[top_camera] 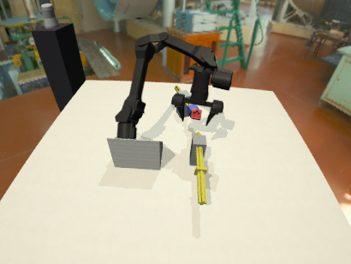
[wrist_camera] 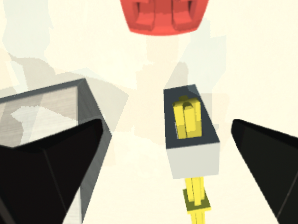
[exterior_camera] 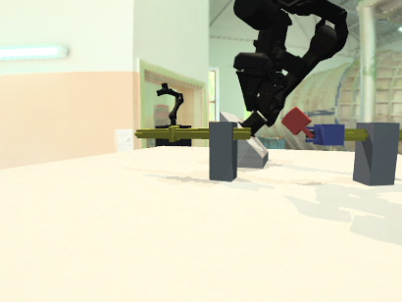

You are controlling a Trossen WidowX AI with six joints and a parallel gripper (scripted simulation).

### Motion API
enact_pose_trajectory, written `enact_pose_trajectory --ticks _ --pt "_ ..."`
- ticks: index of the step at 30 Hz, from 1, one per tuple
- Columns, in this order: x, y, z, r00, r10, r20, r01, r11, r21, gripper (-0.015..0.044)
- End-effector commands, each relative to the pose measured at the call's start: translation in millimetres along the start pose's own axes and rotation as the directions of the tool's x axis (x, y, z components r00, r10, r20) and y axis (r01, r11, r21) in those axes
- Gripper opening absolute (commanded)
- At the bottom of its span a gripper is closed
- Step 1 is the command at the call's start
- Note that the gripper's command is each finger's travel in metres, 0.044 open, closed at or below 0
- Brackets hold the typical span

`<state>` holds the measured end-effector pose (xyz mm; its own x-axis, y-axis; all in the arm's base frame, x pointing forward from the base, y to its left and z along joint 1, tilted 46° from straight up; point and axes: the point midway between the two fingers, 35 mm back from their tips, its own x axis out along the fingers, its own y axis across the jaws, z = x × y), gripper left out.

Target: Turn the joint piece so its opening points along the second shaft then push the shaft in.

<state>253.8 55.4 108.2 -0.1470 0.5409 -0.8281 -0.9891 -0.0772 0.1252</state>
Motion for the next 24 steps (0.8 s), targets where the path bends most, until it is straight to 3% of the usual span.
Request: enact_pose_trajectory --ticks 1,6,17,24 --pt "13.2 1.3 4.1 1.0 -0.003 0.006 0.003 1.0 0.001 0.044" --pt "18.3 1.7 9.1 1.0 -0.003 0.006 0.003 1.0 0.001 0.044" --pt "5.1 2.3 70.2 1.0 -0.004 0.009 0.004 1.0 0.0 0.044" --pt "8.4 2.5 74.2 1.0 -0.004 0.009 0.004 1.0 0.0 0.044"
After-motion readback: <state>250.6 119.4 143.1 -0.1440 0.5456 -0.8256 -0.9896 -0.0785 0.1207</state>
